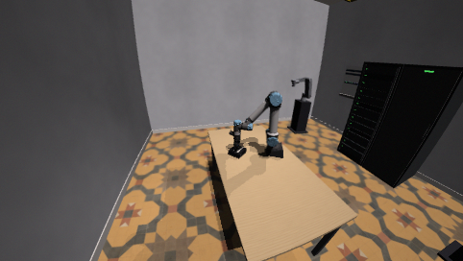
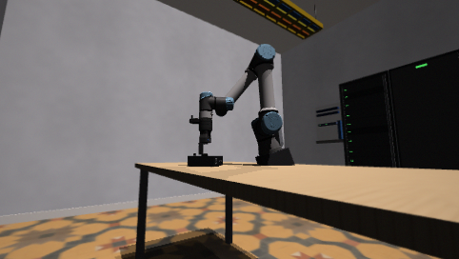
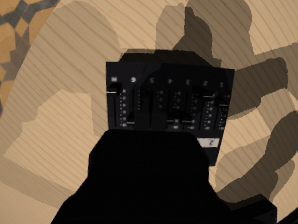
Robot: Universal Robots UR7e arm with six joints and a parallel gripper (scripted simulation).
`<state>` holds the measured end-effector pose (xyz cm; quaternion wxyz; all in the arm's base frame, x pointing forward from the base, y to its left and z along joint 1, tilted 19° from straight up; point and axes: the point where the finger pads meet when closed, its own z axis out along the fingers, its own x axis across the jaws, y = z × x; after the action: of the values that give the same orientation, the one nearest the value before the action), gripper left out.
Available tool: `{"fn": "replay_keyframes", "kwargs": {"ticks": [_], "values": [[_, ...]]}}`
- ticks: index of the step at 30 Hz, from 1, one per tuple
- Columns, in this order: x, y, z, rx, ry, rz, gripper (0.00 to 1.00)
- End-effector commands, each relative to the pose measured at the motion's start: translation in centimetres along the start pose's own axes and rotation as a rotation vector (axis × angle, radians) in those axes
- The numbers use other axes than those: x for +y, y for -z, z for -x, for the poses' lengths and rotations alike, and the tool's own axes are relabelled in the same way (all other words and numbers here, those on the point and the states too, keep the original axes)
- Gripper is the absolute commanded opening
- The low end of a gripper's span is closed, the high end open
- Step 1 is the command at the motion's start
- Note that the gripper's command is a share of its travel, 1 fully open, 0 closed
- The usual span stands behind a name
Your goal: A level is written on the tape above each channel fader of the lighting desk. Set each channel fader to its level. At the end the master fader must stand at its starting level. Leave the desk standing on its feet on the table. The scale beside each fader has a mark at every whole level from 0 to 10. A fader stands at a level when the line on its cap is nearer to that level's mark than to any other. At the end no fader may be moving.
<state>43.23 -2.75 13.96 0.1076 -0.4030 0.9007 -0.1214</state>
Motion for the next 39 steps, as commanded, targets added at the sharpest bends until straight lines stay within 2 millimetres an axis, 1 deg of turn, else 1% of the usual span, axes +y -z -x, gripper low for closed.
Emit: {"fn": "replay_keyframes", "kwargs": {"ticks": [1,27,31,39], "values": [[0.0,0.0,0.0,-0.001,0.0,0.0,0.0],[-0.6,0.2,0.0,-0.001,0.0,0.0,0.0],[-0.6,0.8,0.0,-0.001,0.0,0.0,0.0],[-0.6,3.1,0.0,-0.001,0.0,0.0,0.0]]}}
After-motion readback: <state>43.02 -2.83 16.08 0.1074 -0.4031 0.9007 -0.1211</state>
